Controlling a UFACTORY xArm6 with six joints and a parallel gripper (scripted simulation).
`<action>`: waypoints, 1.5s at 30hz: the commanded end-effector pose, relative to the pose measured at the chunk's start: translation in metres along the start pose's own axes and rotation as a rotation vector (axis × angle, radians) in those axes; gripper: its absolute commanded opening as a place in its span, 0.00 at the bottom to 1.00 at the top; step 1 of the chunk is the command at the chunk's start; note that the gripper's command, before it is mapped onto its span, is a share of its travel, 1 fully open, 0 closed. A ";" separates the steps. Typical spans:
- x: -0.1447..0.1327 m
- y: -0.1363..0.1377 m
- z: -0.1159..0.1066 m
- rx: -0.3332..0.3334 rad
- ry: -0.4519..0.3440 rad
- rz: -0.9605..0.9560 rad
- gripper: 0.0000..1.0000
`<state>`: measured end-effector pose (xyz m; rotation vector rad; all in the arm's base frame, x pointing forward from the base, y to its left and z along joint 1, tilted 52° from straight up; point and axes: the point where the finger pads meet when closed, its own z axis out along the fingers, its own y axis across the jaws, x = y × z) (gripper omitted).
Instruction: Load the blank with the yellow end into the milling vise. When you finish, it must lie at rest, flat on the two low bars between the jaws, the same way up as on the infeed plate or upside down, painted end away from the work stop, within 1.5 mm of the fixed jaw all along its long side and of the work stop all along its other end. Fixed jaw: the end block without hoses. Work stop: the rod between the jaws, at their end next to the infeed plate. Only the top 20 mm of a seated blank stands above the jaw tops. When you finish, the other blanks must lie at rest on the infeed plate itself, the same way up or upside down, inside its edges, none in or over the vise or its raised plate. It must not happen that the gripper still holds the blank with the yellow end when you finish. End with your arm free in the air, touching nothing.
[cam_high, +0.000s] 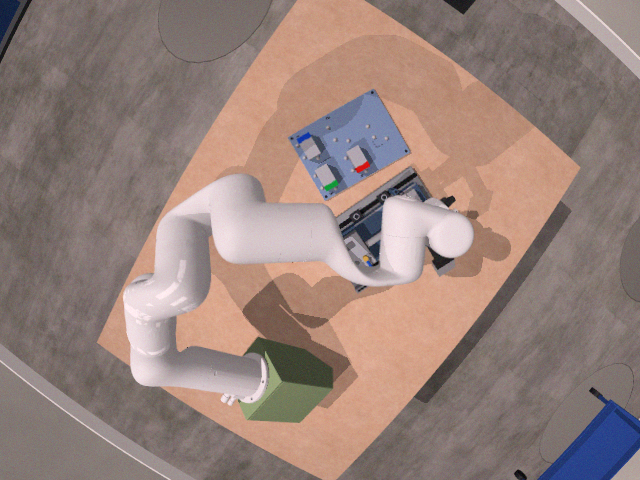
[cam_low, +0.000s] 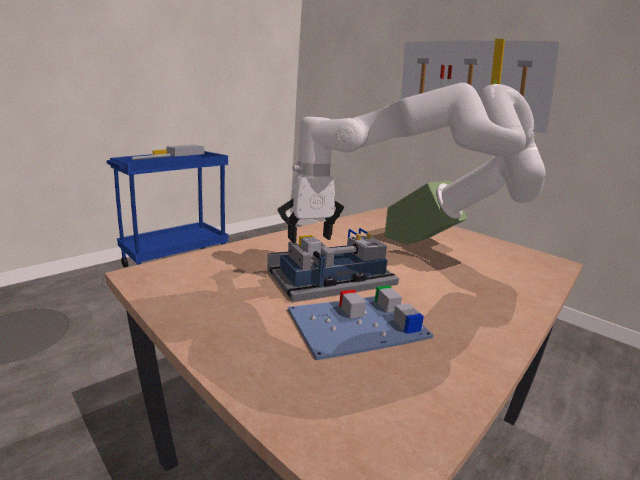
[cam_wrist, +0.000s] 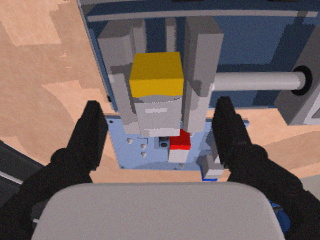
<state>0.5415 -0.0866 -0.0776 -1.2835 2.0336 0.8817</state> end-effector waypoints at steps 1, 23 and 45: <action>0.000 -0.001 -0.003 0.004 0.000 -0.001 1.00; 0.000 -0.001 -0.007 0.004 0.000 -0.001 1.00; 0.000 -0.001 -0.010 0.004 0.000 -0.001 1.00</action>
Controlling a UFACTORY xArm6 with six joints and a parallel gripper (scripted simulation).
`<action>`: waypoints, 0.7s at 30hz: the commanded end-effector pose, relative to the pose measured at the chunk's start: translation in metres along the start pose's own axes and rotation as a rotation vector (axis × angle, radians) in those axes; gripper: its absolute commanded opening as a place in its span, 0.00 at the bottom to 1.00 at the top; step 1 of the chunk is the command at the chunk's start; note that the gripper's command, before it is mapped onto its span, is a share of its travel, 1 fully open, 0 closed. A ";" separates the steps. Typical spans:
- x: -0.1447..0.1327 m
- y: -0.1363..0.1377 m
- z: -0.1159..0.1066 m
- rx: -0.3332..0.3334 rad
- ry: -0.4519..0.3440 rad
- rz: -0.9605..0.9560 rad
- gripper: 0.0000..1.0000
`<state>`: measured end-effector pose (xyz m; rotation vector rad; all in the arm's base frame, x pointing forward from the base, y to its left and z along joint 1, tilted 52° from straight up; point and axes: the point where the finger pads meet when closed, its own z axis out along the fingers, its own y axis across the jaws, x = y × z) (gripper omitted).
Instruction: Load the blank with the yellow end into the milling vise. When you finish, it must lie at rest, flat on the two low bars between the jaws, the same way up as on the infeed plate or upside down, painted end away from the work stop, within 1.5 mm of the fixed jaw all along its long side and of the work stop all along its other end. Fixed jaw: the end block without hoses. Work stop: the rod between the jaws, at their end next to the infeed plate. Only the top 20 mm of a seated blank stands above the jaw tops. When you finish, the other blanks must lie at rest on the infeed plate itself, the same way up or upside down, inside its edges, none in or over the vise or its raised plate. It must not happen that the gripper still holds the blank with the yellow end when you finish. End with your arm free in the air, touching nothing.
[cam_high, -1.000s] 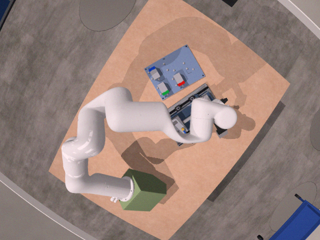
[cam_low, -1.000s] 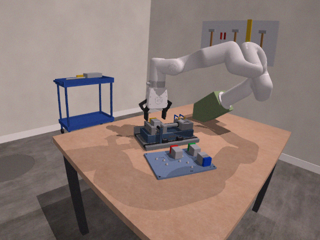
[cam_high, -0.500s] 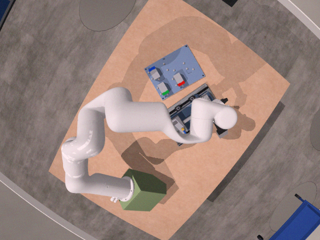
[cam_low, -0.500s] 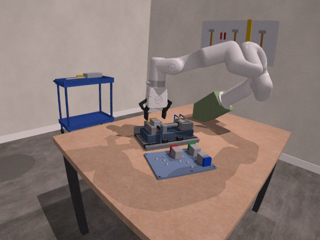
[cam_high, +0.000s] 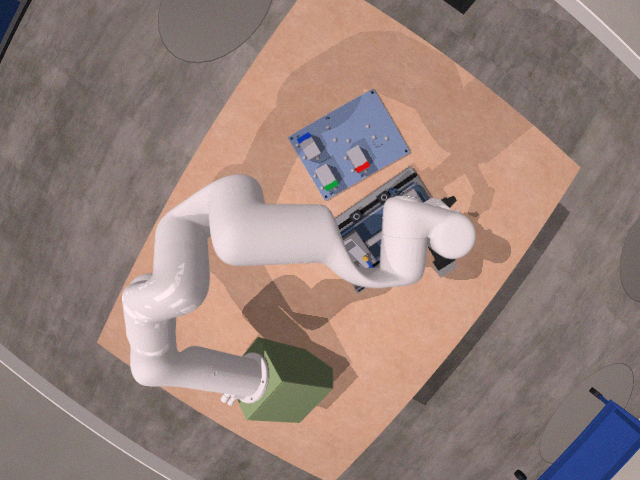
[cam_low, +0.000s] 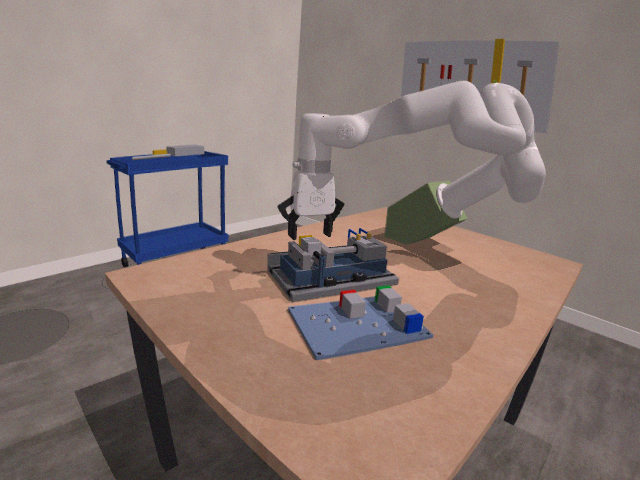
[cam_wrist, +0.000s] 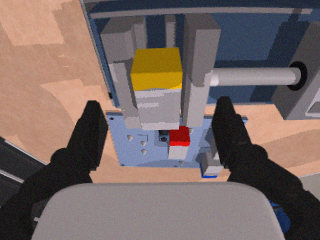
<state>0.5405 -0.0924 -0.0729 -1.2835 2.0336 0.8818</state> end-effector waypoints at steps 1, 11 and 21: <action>0.000 -0.001 -0.003 0.004 0.000 -0.001 1.00; 0.000 -0.001 -0.005 0.004 0.000 -0.001 1.00; 0.000 -0.001 -0.007 0.004 0.000 -0.001 1.00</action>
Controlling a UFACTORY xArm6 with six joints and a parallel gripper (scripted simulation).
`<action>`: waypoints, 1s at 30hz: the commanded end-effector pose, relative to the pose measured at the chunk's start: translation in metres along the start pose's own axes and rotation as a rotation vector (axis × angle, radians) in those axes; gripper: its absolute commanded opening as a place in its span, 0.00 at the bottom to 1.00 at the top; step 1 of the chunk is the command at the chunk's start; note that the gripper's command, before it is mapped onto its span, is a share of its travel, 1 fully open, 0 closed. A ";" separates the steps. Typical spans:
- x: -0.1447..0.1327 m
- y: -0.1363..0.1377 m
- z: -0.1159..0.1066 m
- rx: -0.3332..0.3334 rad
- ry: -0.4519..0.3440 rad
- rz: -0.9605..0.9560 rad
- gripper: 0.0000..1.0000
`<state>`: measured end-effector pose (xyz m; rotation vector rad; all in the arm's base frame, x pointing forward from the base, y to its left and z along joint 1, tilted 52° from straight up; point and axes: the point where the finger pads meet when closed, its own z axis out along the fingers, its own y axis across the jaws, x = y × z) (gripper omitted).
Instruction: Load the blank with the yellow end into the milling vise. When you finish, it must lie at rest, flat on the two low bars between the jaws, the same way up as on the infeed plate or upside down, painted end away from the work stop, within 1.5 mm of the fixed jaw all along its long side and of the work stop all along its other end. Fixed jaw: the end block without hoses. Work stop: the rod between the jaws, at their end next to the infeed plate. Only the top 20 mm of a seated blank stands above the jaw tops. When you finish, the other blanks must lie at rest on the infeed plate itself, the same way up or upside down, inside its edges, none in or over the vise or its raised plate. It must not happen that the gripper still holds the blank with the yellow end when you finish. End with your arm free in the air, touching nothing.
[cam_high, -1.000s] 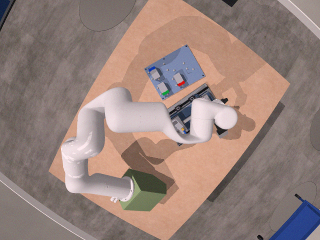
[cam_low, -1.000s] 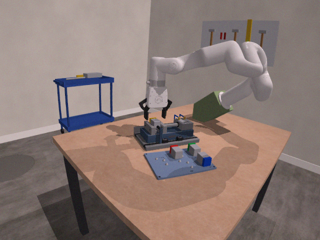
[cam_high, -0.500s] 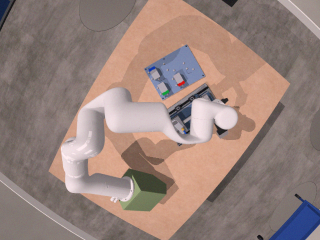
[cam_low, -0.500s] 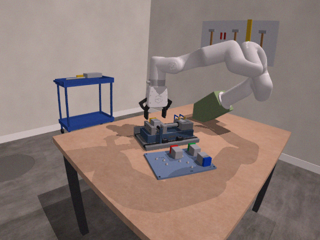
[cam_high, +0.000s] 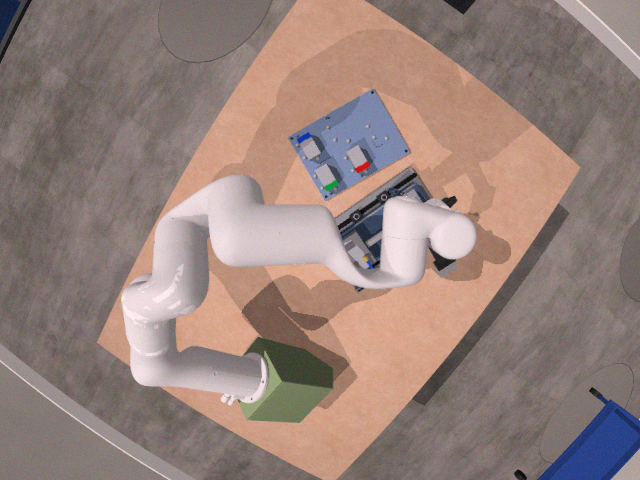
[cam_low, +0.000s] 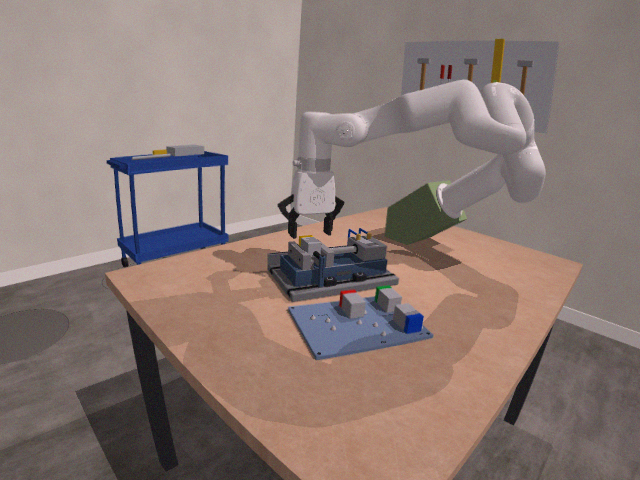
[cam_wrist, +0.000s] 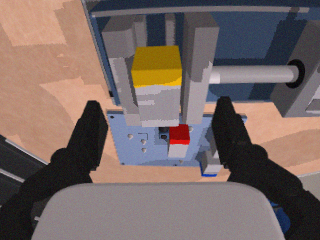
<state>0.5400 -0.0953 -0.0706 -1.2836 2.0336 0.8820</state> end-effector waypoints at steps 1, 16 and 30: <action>0.000 -0.001 -0.003 0.004 0.000 -0.001 1.00; 0.000 -0.001 -0.006 0.004 0.000 -0.001 1.00; 0.000 -0.001 -0.015 0.004 0.001 -0.001 1.00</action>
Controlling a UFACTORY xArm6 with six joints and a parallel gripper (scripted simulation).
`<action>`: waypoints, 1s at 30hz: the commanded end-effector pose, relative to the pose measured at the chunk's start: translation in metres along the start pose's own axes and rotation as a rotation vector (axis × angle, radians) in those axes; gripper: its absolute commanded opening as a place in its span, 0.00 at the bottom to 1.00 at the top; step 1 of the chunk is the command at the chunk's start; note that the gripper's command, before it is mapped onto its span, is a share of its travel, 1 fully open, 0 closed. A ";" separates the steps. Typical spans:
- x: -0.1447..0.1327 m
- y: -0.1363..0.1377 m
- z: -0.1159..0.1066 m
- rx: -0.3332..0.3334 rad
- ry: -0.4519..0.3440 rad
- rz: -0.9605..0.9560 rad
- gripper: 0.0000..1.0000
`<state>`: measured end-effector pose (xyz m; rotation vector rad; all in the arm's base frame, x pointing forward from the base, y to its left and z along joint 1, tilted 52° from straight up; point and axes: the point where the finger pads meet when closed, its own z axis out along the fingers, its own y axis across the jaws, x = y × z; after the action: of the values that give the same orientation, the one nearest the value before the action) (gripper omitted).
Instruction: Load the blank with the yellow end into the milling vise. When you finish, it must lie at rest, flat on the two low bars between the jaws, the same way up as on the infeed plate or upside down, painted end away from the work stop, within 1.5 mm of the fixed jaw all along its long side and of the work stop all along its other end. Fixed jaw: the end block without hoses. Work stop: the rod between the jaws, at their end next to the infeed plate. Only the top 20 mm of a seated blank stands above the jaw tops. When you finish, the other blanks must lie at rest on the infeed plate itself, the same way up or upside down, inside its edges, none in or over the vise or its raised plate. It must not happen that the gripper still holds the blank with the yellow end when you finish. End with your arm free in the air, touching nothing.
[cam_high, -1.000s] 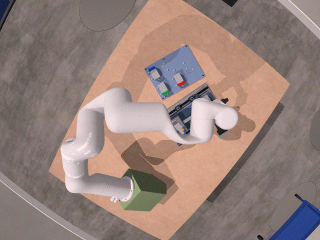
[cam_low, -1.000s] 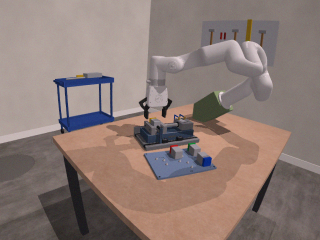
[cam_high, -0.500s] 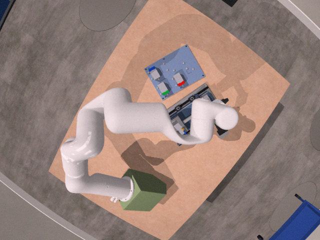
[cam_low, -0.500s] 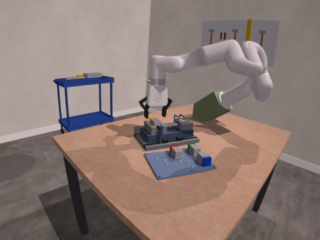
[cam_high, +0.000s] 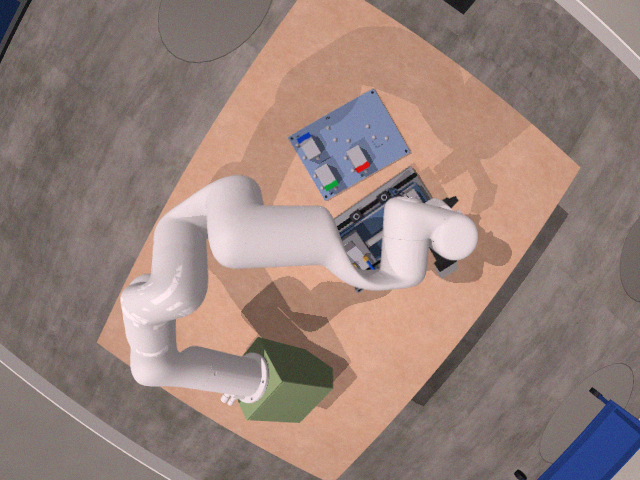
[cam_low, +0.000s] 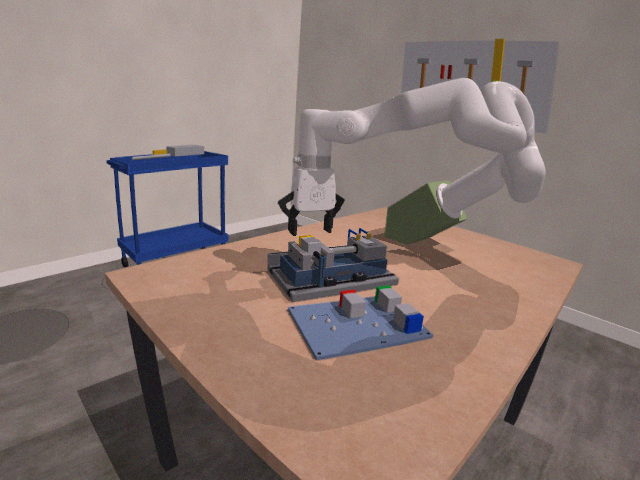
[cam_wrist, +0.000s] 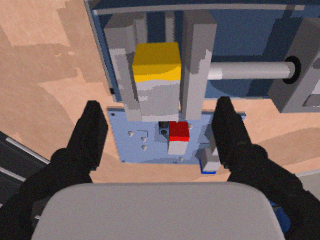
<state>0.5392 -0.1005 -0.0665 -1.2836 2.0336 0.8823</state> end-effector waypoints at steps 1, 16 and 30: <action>0.000 -0.001 -0.014 0.004 0.001 -0.001 1.00; 0.000 -0.001 -0.062 0.005 0.001 -0.001 1.00; 0.000 -0.001 -0.100 0.005 0.001 -0.001 1.00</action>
<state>0.5283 -0.1773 -0.0055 -1.2828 2.0341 0.8771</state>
